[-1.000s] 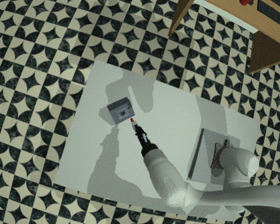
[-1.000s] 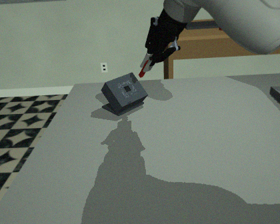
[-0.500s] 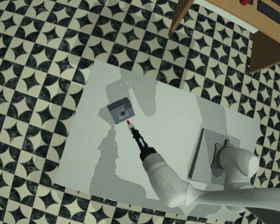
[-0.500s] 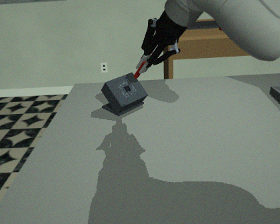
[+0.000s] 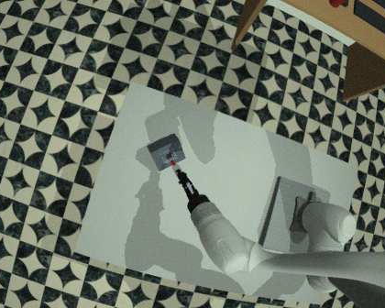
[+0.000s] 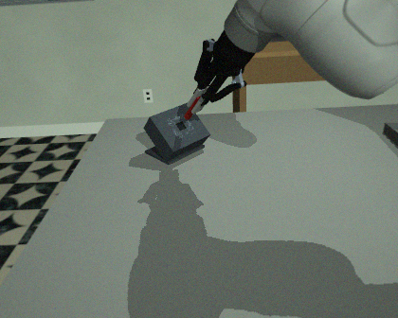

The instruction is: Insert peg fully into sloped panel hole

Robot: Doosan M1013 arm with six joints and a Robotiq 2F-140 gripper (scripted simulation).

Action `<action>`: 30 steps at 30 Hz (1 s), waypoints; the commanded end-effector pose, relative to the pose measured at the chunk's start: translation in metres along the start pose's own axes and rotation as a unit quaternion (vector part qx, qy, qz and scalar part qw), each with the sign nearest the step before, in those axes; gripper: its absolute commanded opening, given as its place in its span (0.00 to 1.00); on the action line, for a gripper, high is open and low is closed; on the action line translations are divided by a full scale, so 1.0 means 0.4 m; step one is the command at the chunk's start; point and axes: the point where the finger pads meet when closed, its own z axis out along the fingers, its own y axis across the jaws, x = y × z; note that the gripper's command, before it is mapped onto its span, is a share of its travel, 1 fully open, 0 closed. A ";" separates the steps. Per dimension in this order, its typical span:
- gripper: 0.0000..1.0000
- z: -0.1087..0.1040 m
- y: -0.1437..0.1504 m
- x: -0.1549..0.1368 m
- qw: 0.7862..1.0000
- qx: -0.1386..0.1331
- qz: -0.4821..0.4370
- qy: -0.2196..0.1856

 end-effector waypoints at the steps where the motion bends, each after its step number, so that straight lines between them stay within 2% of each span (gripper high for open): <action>1: 0.00 0.010 0.000 -0.001 1.000 0.000 0.000 0.000; 30: 0.00 0.063 -0.001 -0.001 1.000 0.000 0.000 0.000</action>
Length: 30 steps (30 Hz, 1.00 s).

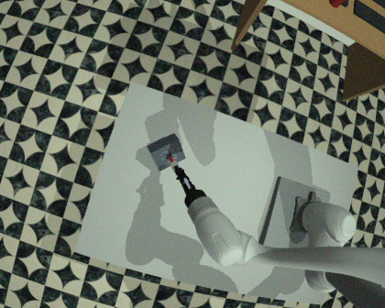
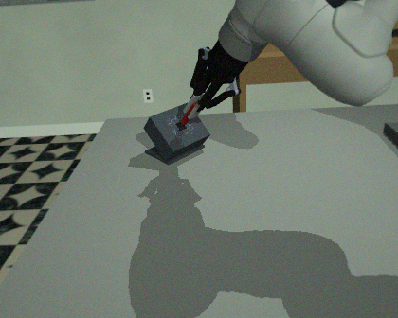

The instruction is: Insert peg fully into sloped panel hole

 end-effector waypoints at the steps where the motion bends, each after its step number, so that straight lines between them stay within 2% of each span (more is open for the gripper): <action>1: 0.00 0.002 0.000 0.000 1.000 0.000 0.000 0.000; 30: 0.00 0.046 0.001 0.000 1.000 0.000 0.000 0.000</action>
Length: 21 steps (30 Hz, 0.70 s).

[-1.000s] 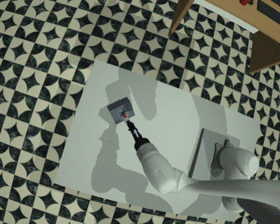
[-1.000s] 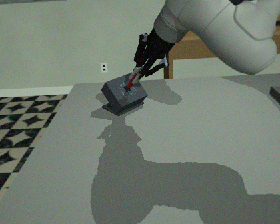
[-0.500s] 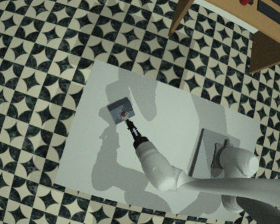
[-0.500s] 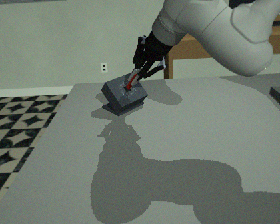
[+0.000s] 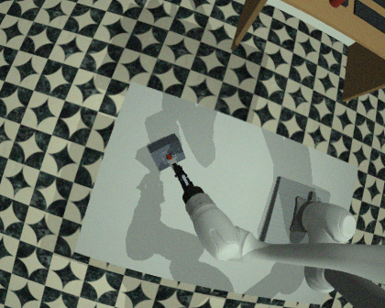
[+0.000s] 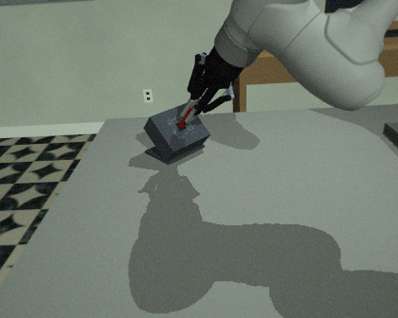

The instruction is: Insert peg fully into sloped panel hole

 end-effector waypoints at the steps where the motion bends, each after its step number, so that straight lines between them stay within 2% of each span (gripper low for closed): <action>1: 0.00 0.004 0.000 0.000 1.000 0.000 0.000 0.000; 21: 0.00 0.031 0.000 0.000 1.000 0.000 0.000 0.000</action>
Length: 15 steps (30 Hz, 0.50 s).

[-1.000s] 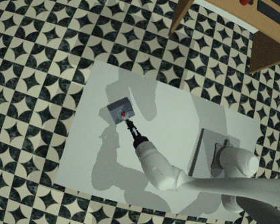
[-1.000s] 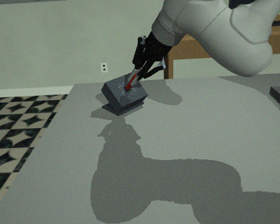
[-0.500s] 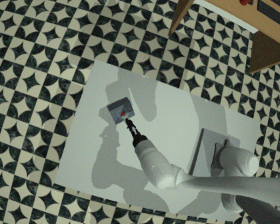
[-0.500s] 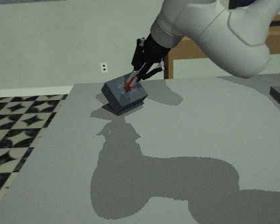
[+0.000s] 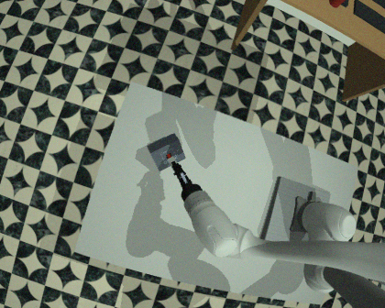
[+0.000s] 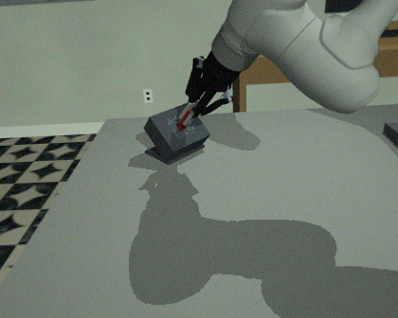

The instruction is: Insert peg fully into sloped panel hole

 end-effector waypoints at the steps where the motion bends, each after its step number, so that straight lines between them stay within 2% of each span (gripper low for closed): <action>1: 0.00 0.002 0.000 0.000 1.000 0.000 0.000 0.000; 15: 0.00 0.025 0.000 0.000 1.000 0.000 0.000 0.000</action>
